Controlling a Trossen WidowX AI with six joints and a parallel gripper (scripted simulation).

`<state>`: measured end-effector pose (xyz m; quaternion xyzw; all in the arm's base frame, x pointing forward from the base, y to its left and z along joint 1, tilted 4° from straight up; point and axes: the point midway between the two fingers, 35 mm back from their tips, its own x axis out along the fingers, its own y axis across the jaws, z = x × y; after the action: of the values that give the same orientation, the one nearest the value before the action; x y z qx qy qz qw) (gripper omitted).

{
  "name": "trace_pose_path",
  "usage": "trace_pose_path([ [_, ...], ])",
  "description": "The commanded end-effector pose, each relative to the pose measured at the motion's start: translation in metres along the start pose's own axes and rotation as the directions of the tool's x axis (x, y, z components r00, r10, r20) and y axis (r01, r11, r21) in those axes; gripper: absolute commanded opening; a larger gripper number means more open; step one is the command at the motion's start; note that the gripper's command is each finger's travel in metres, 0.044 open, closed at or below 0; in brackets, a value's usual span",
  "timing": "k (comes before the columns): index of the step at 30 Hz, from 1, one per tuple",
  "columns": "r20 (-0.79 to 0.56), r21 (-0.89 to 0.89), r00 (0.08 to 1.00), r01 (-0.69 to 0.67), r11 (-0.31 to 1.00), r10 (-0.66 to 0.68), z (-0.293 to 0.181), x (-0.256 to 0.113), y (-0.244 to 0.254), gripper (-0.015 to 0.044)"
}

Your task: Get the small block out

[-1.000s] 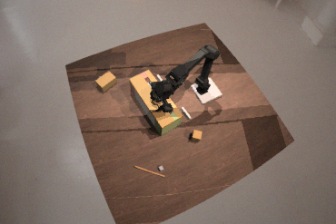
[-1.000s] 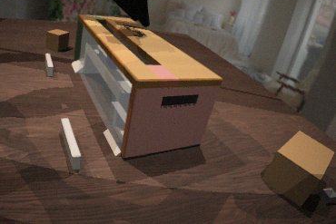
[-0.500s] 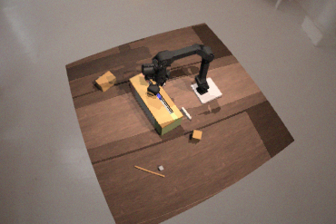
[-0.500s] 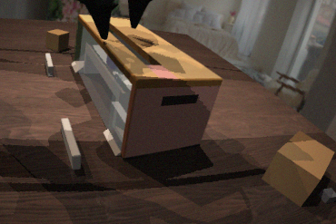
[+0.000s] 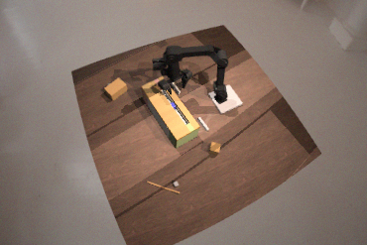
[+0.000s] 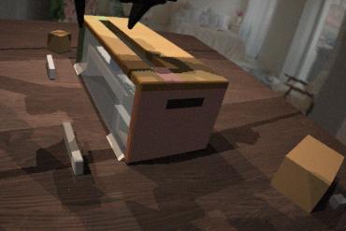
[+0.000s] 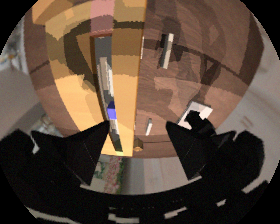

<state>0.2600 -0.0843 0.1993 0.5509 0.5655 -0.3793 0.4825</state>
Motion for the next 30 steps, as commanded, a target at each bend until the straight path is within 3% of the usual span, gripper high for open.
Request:
trace_pose_path([
  [1,-0.009,0.02,1.0,-0.006,1.0,0.006,0.0,-0.002,0.001,0.04],
  [30,-0.017,0.024,1.0,0.007,1.0,-0.007,0.016,0.039,0.003,0.04],
])
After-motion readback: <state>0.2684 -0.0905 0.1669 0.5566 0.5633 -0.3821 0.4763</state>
